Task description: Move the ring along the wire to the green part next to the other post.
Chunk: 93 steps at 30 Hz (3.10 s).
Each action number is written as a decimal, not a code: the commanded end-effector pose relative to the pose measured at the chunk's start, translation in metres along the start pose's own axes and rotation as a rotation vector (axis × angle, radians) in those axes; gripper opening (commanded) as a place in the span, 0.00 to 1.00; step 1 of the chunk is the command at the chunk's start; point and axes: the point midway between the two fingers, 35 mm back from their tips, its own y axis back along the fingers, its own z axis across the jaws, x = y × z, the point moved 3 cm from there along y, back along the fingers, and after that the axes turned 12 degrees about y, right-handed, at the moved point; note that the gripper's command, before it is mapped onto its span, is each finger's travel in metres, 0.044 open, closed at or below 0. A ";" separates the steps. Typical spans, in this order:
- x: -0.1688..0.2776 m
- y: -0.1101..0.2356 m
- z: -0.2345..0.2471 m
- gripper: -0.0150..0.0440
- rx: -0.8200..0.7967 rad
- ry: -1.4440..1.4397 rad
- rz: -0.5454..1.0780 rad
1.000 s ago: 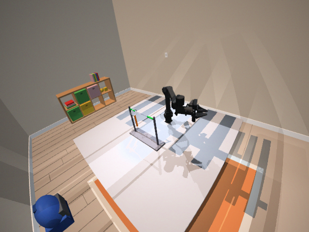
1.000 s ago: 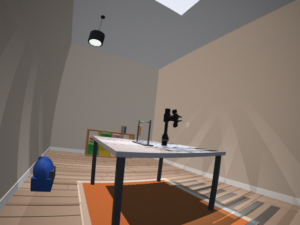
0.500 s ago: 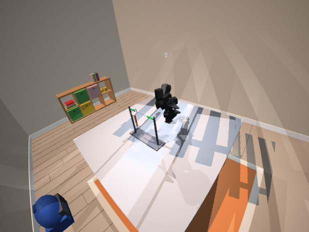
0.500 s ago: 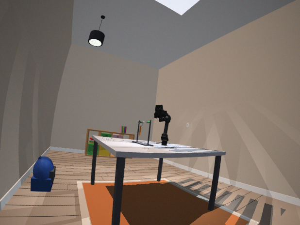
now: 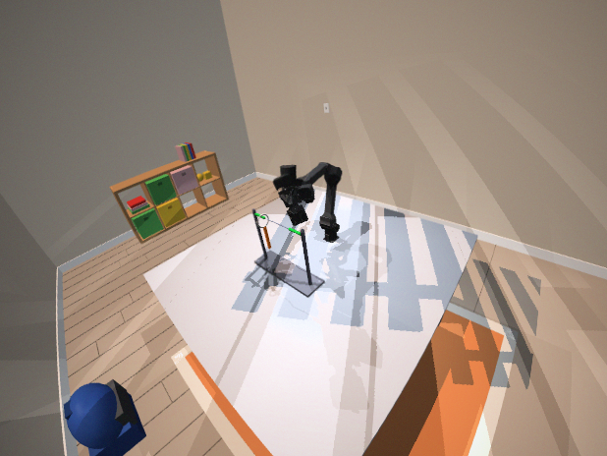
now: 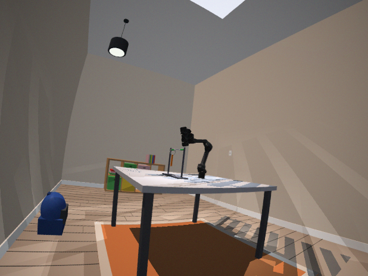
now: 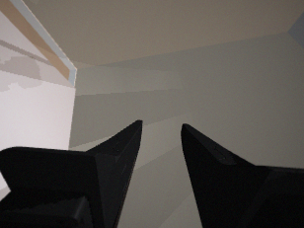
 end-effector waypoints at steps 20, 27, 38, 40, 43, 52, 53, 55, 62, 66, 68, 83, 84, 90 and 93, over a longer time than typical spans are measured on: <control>0.151 0.204 -0.010 0.53 0.146 -0.182 0.873; 0.164 0.258 0.030 0.53 0.174 -0.312 1.027; 0.146 0.289 0.104 0.53 0.207 -0.572 1.051; 0.139 0.293 0.118 0.53 0.217 -0.628 1.047; 0.126 0.297 0.142 0.53 0.230 -0.721 1.038; 0.081 0.303 0.211 0.53 0.282 -1.003 1.003; 0.075 0.304 0.219 0.53 0.289 -1.035 0.999; 0.064 0.303 0.233 0.53 0.304 -1.099 0.989; 0.026 0.300 0.276 0.53 0.358 -1.299 0.952; 0.024 0.298 0.277 0.53 0.355 -1.307 0.952; 0.024 0.297 0.277 0.53 0.354 -1.307 0.952; 0.062 0.263 0.242 0.53 0.398 -1.259 0.923; 0.062 0.263 0.242 0.53 0.398 -1.259 0.923; 0.064 0.262 0.242 0.53 0.398 -1.259 0.923; 0.067 0.260 0.242 0.53 0.398 -1.259 0.923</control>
